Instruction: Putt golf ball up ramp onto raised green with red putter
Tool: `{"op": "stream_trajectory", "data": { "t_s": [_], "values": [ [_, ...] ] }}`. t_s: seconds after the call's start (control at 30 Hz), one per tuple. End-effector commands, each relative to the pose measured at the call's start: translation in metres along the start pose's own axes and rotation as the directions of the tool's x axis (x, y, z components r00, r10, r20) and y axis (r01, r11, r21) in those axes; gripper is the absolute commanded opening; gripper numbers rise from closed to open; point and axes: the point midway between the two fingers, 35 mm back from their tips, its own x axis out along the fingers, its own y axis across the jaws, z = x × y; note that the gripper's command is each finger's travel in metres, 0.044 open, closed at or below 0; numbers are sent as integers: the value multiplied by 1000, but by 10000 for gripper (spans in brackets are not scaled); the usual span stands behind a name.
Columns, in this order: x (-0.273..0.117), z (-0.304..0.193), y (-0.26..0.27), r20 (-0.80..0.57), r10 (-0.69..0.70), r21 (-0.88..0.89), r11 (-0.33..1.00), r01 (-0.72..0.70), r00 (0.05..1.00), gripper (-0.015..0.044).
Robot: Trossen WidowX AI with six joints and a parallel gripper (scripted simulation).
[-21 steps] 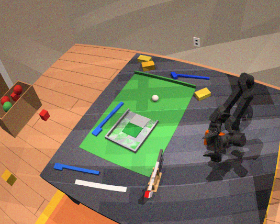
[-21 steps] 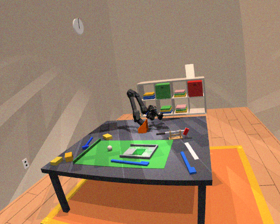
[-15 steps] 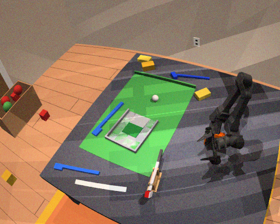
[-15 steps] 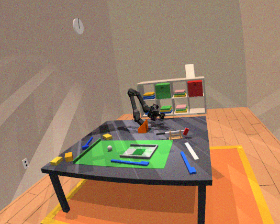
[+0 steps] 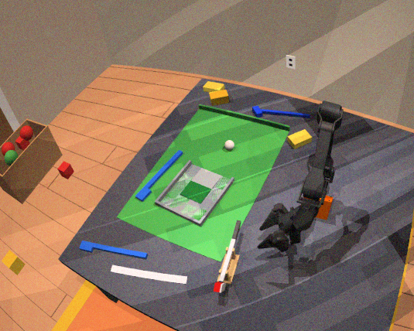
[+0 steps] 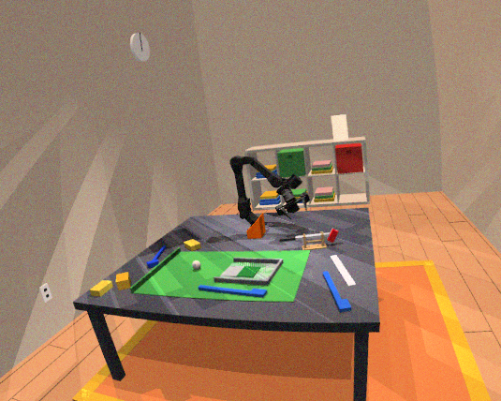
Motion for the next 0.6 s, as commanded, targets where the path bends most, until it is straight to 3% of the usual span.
{"op": "stream_trajectory", "data": {
  "t_s": [0.0,0.17,0.33,0.5,0.57],
  "values": [
    [29,-17,13,165,91,317,938,-140,982,440],
    [53,-33,31,320,141,560,770,-307,937,440],
    [78,-48,57,545,158,718,418,-556,823,440],
    [96,-65,95,754,99,656,-69,-751,649,440],
    [98,-67,101,776,85,630,-133,-765,625,440]
  ]
}}
